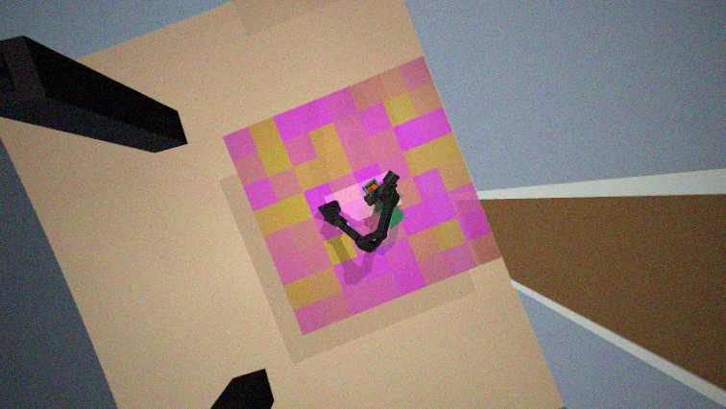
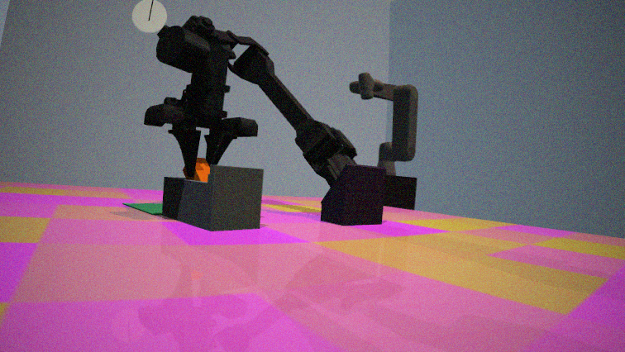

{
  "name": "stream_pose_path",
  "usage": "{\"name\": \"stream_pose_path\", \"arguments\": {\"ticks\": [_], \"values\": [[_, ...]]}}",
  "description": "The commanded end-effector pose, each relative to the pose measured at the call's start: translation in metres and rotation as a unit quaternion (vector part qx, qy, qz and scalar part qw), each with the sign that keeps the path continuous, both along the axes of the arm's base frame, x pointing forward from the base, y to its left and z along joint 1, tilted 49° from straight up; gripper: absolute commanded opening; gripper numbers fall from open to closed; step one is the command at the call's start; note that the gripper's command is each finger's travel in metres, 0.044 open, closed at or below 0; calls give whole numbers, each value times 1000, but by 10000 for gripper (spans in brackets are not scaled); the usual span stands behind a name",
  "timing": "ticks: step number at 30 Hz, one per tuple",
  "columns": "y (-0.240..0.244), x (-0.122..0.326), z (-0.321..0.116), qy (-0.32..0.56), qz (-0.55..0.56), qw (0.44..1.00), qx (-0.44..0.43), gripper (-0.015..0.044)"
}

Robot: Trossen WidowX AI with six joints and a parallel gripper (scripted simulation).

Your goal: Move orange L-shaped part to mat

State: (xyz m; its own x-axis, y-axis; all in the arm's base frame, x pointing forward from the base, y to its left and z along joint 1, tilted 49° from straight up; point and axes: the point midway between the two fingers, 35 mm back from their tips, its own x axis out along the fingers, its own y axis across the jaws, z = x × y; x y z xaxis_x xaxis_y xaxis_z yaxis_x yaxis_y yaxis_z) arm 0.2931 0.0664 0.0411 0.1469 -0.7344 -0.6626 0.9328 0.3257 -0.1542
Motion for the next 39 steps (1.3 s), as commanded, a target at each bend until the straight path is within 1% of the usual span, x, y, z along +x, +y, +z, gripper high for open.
{"name": "stream_pose_path", "arguments": {"ticks": [1, 39], "values": [[3, 0, 2, -1, 0, 1000, 1, 0], [46, -9, 41, 0, 2, 1000, 0, 0]]}}
